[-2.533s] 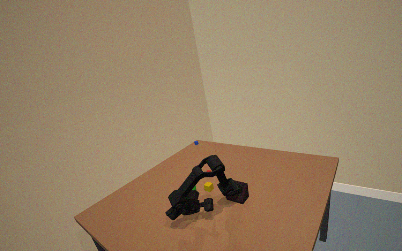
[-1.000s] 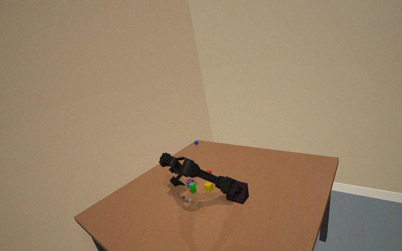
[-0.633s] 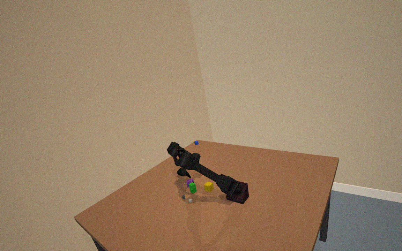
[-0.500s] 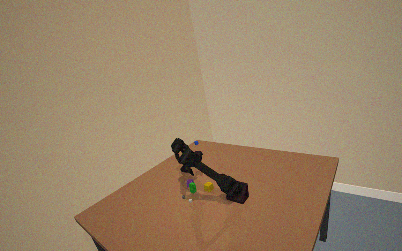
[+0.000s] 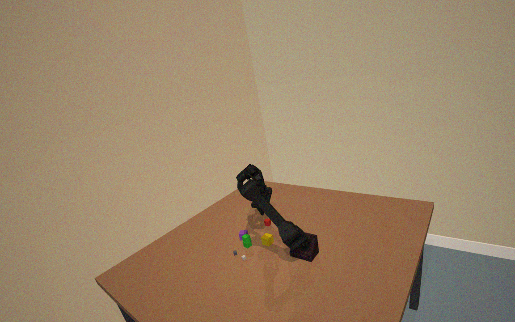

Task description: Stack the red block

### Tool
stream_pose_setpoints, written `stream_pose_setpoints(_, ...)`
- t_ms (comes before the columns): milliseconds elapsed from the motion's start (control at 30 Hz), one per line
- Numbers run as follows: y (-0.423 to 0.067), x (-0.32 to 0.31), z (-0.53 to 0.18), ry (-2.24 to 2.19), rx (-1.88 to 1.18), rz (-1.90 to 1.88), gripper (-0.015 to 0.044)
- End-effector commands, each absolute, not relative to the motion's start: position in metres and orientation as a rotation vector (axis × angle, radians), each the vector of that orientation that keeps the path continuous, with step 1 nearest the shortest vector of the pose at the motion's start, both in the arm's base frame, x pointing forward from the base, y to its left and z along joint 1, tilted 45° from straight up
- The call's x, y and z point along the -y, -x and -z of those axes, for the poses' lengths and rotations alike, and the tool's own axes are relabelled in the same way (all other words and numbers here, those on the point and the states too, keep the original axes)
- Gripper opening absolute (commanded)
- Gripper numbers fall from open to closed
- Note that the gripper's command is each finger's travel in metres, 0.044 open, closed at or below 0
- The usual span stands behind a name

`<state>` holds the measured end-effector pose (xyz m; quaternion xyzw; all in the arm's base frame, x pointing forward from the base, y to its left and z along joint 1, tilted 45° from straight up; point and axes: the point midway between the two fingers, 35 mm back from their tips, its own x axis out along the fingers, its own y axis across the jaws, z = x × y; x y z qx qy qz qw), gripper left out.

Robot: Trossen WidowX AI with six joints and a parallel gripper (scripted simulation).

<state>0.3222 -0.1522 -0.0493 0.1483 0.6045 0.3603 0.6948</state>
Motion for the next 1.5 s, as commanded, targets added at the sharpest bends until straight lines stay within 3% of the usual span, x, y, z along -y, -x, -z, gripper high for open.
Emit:
stream_pose_setpoints(0, -0.322, 0.156, 0.053, -0.314, -1.312, -0.835, 0.0440)
stream_pose_setpoints(1467, -0.323, 0.098, 0.110, -0.317, -1.309, -0.838, 0.0440)
